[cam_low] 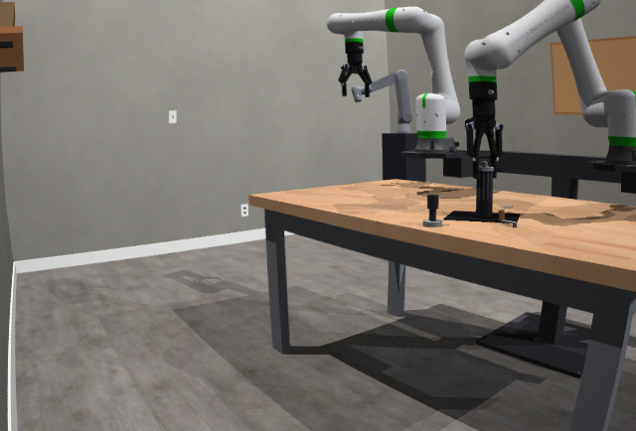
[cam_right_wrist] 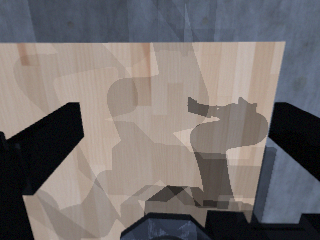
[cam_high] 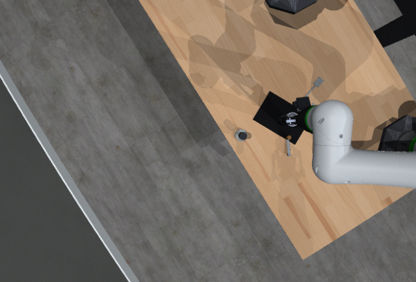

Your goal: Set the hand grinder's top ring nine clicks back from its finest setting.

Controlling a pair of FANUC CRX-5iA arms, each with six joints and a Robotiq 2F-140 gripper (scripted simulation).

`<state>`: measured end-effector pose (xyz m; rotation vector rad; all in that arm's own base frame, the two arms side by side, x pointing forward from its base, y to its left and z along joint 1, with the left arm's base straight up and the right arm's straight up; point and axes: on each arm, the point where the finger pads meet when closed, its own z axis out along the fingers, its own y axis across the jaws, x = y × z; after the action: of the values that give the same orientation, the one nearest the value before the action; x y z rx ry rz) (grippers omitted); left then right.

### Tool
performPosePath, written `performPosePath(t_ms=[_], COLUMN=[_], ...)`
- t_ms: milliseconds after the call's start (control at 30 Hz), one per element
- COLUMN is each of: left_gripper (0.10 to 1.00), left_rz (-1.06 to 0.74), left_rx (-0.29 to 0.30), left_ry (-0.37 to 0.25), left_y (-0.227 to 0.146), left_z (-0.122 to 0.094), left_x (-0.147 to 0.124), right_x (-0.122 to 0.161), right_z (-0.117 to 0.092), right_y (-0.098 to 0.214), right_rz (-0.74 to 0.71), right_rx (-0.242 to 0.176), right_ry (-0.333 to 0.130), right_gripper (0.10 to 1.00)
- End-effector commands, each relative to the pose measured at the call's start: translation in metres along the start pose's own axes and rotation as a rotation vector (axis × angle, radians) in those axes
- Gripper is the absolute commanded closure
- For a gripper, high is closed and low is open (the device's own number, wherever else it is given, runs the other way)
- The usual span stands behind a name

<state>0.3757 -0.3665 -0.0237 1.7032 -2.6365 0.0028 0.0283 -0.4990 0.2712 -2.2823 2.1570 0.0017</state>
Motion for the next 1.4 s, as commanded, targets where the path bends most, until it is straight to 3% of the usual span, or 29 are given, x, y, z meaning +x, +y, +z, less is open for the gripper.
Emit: performPosePath(t_ms=[0, 1367], left_gripper=[0.662, 0.662], left_rz=[-0.06, -0.699], left_rx=[0.001, 0.002], left_ry=[-0.003, -0.002], left_y=[-0.0003, -0.0003], left_z=[-0.0004, -0.0004], left_x=[0.0001, 0.0001], right_x=[0.0002, 0.0002], right_z=[-0.0008, -0.0008], right_y=[0.0002, 0.0002], right_rz=[0.0, 0.0], right_rx=[0.0, 0.0], right_ry=[0.002, 0.002], right_gripper=[0.098, 0.098])
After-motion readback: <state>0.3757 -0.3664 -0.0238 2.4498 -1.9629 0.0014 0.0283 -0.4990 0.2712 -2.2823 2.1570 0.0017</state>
